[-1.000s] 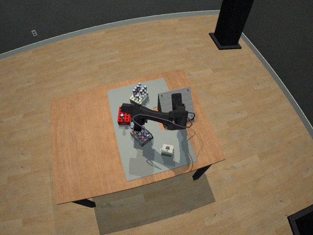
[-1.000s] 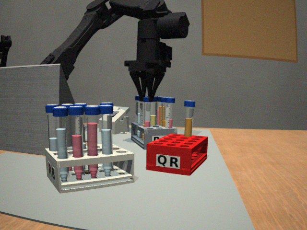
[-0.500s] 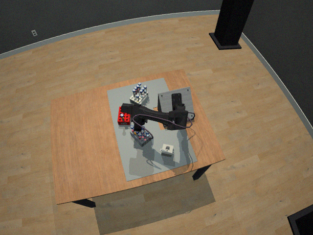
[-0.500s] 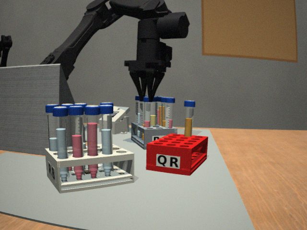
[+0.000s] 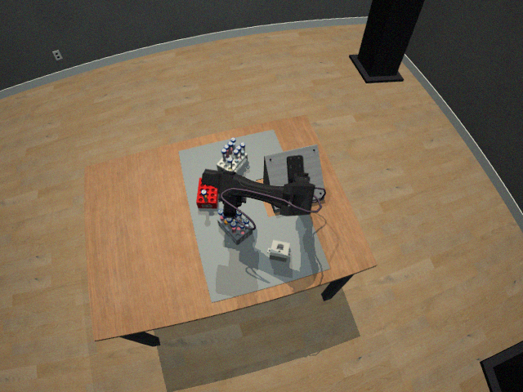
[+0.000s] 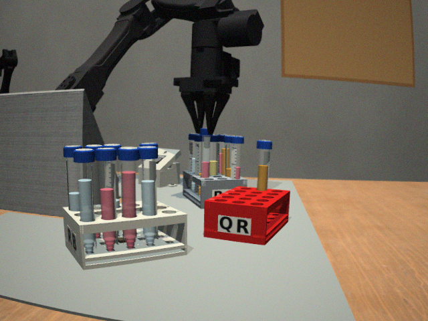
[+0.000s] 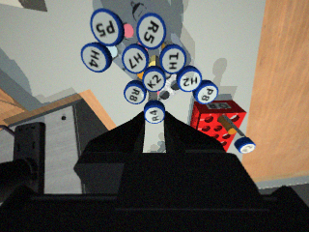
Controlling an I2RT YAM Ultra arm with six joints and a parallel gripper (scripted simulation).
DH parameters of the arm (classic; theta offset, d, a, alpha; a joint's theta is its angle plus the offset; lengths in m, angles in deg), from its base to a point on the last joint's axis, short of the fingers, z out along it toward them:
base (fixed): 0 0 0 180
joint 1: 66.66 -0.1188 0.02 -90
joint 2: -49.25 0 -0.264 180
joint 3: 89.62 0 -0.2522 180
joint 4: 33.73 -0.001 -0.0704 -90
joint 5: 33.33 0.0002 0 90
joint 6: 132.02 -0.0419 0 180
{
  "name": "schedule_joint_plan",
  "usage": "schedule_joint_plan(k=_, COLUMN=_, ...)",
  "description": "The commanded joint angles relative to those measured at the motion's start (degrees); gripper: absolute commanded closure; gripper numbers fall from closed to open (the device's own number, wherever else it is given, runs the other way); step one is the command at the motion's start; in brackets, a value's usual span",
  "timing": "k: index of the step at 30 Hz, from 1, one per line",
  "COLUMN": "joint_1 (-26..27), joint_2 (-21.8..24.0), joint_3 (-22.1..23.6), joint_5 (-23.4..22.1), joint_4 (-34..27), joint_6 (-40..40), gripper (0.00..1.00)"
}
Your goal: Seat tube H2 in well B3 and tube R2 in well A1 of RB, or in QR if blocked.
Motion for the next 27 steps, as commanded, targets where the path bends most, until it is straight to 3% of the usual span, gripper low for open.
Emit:
schedule_joint_plan(k=1, joint_1=1.60, joint_2=1.66, joint_3=-1.77, joint_5=-0.01, joint_4=-1.94, joint_6=1.06, gripper=1.00)
schedule_joint_plan(k=27, joint_1=4.67, joint_2=1.66, joint_3=-5.76, joint_5=1.42, joint_4=-8.46, joint_6=4.88, gripper=1.00)
